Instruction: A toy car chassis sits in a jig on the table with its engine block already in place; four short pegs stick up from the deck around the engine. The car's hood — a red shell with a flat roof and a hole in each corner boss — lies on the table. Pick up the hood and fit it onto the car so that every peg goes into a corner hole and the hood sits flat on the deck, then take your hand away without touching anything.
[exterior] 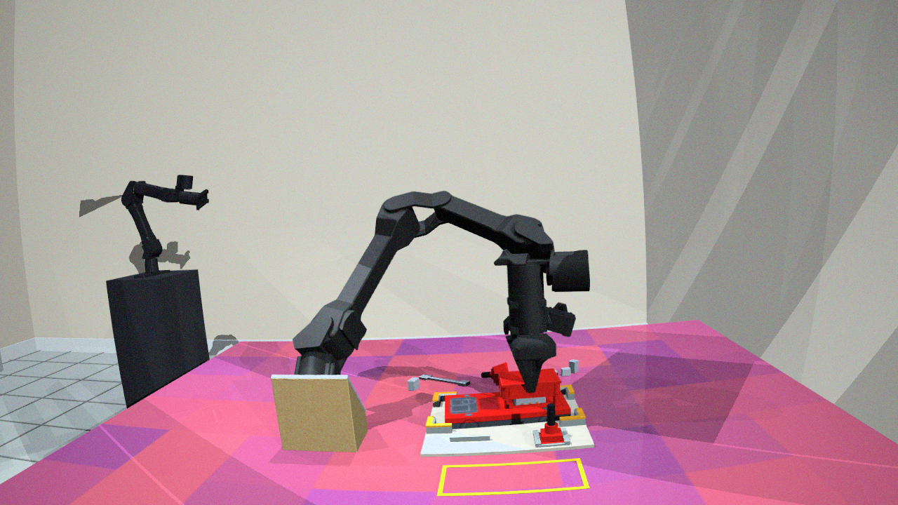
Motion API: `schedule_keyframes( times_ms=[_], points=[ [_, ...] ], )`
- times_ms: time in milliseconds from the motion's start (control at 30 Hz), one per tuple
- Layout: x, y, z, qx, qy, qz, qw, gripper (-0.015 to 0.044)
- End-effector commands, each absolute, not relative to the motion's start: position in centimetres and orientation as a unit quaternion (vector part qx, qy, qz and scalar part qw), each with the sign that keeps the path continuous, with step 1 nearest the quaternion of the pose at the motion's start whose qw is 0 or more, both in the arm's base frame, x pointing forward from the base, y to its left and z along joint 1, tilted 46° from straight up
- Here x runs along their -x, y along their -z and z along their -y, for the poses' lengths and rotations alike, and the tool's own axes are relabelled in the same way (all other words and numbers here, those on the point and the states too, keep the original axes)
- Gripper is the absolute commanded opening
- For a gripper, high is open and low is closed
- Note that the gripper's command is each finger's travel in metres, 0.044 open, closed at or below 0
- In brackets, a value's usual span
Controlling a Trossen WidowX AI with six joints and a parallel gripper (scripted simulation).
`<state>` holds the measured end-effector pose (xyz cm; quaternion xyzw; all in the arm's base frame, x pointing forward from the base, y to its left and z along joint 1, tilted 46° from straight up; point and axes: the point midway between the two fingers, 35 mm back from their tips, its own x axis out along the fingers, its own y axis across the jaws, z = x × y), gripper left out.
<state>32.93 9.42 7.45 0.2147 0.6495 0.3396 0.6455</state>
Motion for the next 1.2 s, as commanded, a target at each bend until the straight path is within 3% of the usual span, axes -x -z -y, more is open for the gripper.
schedule_keyframes(
  times_ms=[0,1167],
  points=[
    [-32.93,-7.49,-9.34,-0.212,-0.341,-0.649,0.647,0.0000],
    [-32.85,-6.87,-9.99,-0.214,-0.340,-0.646,0.649,0.0000]
  ],
)
